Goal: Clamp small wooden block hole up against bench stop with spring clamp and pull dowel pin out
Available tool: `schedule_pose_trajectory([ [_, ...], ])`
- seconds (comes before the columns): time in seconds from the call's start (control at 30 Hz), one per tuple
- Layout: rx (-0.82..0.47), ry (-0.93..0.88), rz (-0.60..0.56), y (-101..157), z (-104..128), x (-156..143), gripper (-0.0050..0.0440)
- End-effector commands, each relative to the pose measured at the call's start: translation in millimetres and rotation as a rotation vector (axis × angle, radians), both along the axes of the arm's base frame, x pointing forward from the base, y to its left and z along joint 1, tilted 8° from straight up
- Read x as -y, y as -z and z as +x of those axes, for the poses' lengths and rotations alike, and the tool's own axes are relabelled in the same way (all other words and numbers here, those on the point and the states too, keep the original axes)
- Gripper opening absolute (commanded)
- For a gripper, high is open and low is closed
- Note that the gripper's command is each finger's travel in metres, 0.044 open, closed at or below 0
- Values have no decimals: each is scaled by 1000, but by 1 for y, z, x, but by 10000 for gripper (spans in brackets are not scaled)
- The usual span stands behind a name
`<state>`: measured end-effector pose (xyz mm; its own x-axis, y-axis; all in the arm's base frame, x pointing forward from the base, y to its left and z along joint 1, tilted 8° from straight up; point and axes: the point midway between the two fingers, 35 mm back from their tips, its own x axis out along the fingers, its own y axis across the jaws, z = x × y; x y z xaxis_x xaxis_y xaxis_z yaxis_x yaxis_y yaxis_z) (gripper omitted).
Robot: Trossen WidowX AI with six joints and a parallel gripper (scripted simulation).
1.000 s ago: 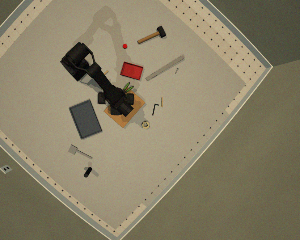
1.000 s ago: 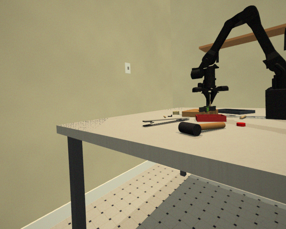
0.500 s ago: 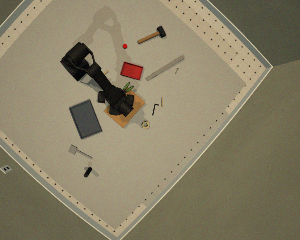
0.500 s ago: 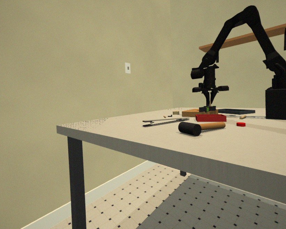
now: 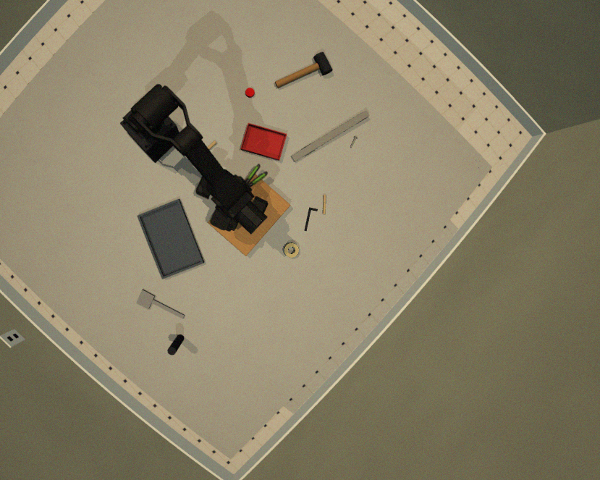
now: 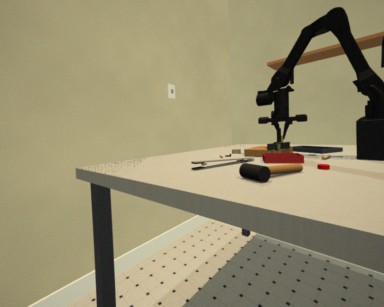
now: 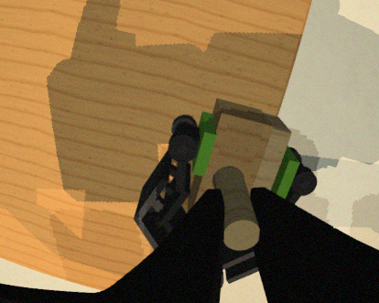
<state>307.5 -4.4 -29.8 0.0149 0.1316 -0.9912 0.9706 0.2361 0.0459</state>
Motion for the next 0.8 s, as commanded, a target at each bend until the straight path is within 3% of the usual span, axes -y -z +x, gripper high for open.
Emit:
schedule_pose_trajectory([
  [0.0, -12, 108, 1, -3, 0, 0, 0],
  [0.77, -92, 705, 11, -3, 0, 0, 0],
])
